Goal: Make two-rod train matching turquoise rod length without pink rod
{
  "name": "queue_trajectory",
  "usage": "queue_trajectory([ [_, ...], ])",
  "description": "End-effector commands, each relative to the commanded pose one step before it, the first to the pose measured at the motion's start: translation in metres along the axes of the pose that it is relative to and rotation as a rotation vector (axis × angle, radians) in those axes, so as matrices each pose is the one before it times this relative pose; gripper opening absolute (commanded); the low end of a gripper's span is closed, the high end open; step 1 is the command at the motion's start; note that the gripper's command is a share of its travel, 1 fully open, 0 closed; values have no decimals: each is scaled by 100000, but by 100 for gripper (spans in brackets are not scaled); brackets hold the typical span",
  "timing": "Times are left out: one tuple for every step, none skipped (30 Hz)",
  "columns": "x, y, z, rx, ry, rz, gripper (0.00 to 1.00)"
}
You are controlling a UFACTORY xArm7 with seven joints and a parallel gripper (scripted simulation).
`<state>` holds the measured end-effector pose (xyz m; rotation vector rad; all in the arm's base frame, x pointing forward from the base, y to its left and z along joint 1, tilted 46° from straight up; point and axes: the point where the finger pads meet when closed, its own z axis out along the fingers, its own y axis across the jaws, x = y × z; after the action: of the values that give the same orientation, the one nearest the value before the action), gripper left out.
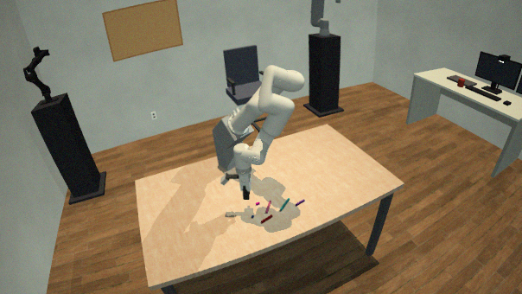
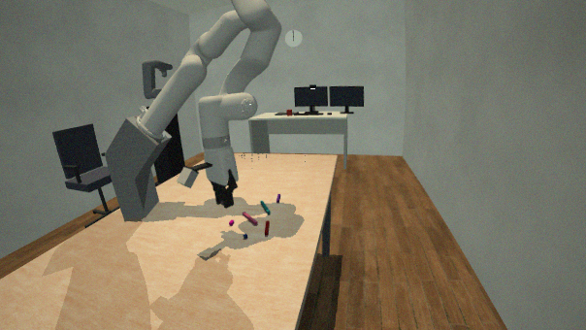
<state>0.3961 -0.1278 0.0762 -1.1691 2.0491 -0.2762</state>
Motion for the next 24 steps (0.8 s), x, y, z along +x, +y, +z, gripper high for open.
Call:
queue_trajectory([
  [2926, -463, 825, -860, -1742, 62, 27],
  [0, 0, 0, 0, 0, 0, 27],
  [0, 0, 0, 0, 0, 0, 27],
  [0, 0, 0, 0, 0, 0, 27],
  [0, 0, 0, 0, 0, 0, 27],
  [0, 0, 0, 0, 0, 0, 27],
  [0, 0, 0, 0, 0, 0, 27],
  [0, 0, 0, 0, 0, 0, 27],
  [0, 0, 0, 0, 0, 0, 27],
  [0, 0, 2, 0, 0, 0, 27],
  [0, 0, 11, 0, 0, 0, 27],
  [0, 0, 0, 0, 0, 0, 27],
  [0, 0, 0, 0, 0, 0, 27],
  [0, 0, 29, 0, 0, 0, 27],
  [0, 0, 52, 0, 0, 0, 27],
  [0, 0, 81, 0, -1, 0, 27],
  [0, 0, 114, 0, -1, 0, 27],
  [0, 0, 150, 1, 0, 0, 27],
  [0, -1, 186, 0, 0, 0, 27],
  [0, 0, 224, 0, 0, 0, 27],
  [0, 0, 261, 0, 0, 0, 27],
  [0, 0, 297, 0, 0, 0, 27],
  [0, -1, 331, 0, 0, 0, 27],
  [1, 0, 362, 0, 0, 0, 27],
])
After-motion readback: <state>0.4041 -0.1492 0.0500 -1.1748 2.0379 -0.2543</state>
